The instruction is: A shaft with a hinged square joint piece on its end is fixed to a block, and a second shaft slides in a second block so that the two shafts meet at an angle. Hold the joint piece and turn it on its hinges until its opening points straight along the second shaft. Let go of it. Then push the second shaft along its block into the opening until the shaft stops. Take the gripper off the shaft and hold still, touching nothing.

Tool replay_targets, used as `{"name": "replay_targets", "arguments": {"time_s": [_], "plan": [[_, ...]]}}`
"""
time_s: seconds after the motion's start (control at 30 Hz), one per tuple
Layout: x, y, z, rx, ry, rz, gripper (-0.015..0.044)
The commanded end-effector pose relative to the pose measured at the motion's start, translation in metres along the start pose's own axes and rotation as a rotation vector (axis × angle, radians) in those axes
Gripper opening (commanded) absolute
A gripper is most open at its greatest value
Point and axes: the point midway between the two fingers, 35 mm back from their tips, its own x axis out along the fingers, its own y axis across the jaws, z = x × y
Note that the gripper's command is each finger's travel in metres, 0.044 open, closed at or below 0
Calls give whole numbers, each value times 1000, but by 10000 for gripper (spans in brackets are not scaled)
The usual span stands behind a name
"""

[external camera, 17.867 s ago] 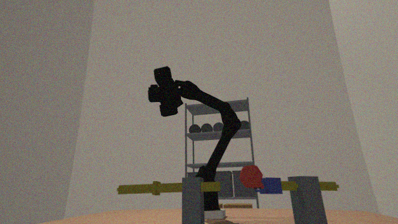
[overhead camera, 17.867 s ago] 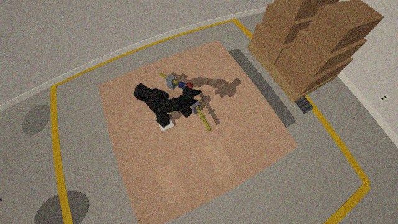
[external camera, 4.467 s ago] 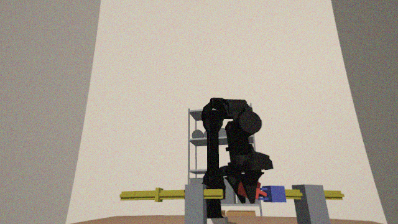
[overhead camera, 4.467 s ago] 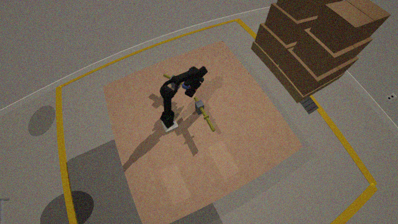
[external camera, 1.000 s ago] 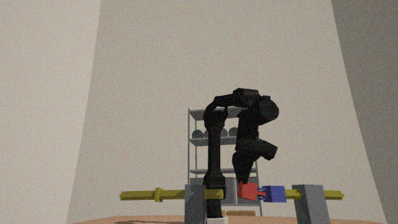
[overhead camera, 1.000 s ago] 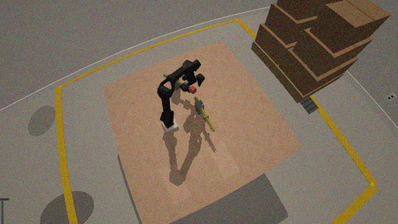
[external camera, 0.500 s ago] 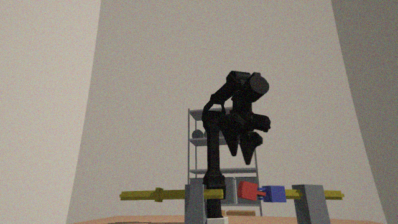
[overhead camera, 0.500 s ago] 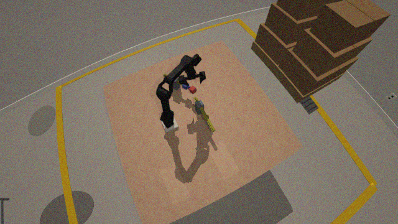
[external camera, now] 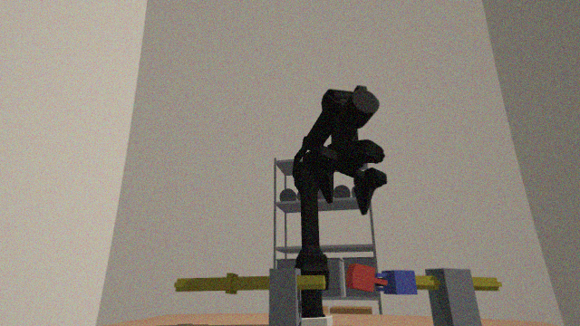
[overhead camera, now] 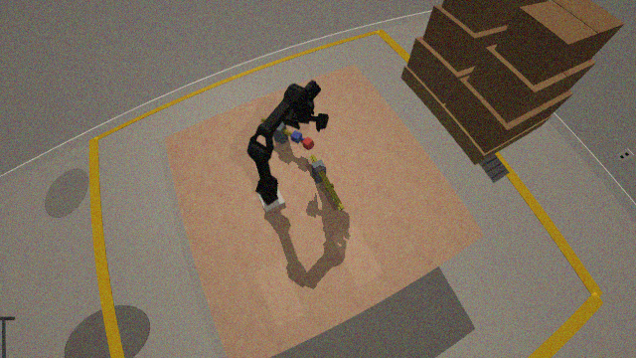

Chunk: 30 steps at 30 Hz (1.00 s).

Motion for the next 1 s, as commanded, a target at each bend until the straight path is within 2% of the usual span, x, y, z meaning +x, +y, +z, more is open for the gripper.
{"name": "replay_targets", "arguments": {"time_s": [0.0,0.13,0.33,0.97], "plan": [[3,-3,-2,13,13,8,440],[27,-22,-13,-3,93,44,440],[29,-23,-14,15,98,44,440],[35,-21,-14,553,127,-13,440]]}}
